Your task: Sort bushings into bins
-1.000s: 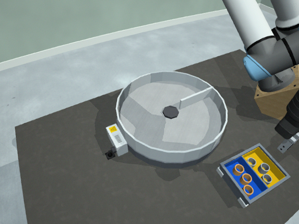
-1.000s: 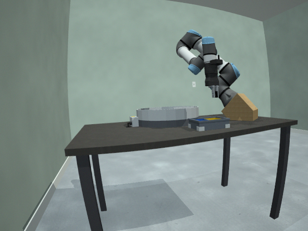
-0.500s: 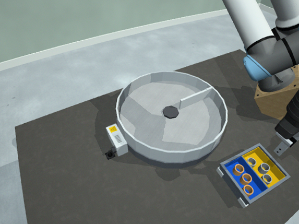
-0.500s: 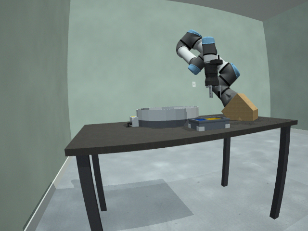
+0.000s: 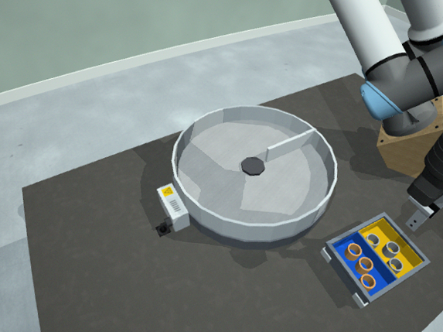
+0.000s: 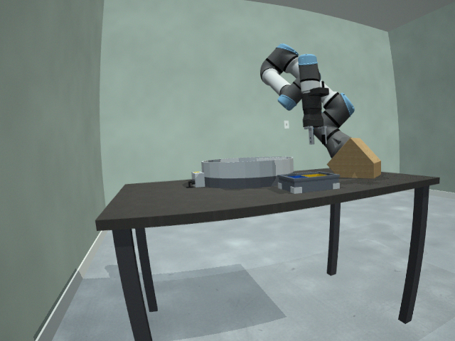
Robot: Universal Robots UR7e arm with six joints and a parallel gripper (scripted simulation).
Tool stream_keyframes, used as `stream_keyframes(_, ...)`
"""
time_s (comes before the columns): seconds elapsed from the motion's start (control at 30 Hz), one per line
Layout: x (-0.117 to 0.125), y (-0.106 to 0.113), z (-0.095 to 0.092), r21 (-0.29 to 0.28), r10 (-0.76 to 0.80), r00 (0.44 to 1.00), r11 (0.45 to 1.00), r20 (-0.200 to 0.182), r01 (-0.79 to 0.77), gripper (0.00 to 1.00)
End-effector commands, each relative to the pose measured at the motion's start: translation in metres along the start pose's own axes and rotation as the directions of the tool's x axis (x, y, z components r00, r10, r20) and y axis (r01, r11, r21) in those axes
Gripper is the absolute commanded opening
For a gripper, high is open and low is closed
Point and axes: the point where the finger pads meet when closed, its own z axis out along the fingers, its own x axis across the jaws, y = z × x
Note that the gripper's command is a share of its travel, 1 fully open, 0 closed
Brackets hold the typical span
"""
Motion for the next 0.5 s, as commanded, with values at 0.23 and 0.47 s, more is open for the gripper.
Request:
stream_keyframes(0.23,0.022,0.014,-0.016,0.001,0.0,1.0,1.0,-0.001,0.0,1.0)
stream_keyframes(0.47,0.044,0.028,-0.031,0.001,0.0,1.0,1.0,-0.001,0.0,1.0)
